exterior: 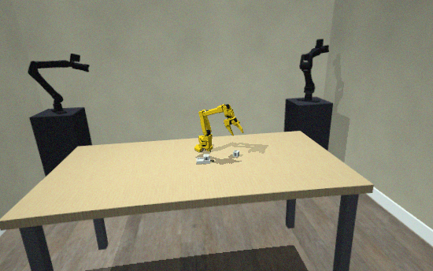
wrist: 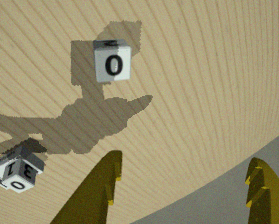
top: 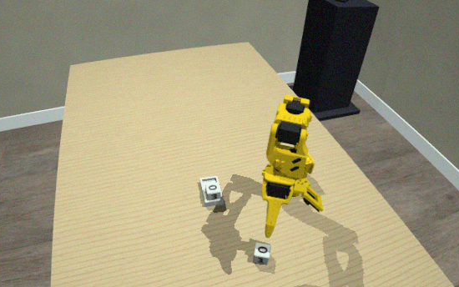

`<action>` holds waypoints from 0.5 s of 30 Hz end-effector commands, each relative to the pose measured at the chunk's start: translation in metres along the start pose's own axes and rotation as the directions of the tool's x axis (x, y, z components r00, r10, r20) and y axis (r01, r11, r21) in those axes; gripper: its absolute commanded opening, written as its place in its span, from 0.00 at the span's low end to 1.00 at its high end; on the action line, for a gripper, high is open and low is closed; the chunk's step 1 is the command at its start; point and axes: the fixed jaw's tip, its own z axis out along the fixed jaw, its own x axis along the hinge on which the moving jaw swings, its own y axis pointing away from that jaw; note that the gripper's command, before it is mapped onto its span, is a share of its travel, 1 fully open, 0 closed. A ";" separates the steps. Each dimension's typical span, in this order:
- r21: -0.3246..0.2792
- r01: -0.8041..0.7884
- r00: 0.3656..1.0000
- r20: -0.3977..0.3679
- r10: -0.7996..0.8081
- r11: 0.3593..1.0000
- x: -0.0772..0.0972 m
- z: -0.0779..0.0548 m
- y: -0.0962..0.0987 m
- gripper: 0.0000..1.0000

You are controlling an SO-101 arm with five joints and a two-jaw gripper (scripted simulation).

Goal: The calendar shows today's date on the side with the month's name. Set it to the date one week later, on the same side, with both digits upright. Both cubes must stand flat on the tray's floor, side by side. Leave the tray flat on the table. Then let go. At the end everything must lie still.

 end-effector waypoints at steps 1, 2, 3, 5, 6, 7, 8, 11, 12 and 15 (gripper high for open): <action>0.155 0.001 1.000 -0.011 0.001 0.988 -0.001 -0.027 -0.008 0.35; 0.175 0.001 1.000 -0.013 0.001 0.985 -0.001 -0.030 -0.009 0.35; 0.192 0.001 1.000 -0.014 0.001 0.981 -0.001 -0.033 -0.009 0.35; 0.217 0.002 1.000 -0.017 0.002 0.976 -0.001 -0.038 -0.009 0.35; 0.225 0.002 1.000 -0.017 0.002 0.974 -0.001 -0.039 -0.009 0.35; 0.230 0.002 1.000 -0.018 0.002 0.973 -0.001 -0.040 -0.009 0.35; 0.233 0.002 1.000 -0.018 0.002 0.972 -0.001 -0.041 -0.009 0.35; 0.234 0.002 1.000 -0.018 0.002 0.972 -0.001 -0.041 -0.009 0.35; 0.234 0.002 1.000 -0.018 0.002 0.972 -0.001 -0.041 -0.009 0.35; 0.234 -0.001 1.000 -0.019 0.005 0.972 0.000 -0.041 -0.009 0.35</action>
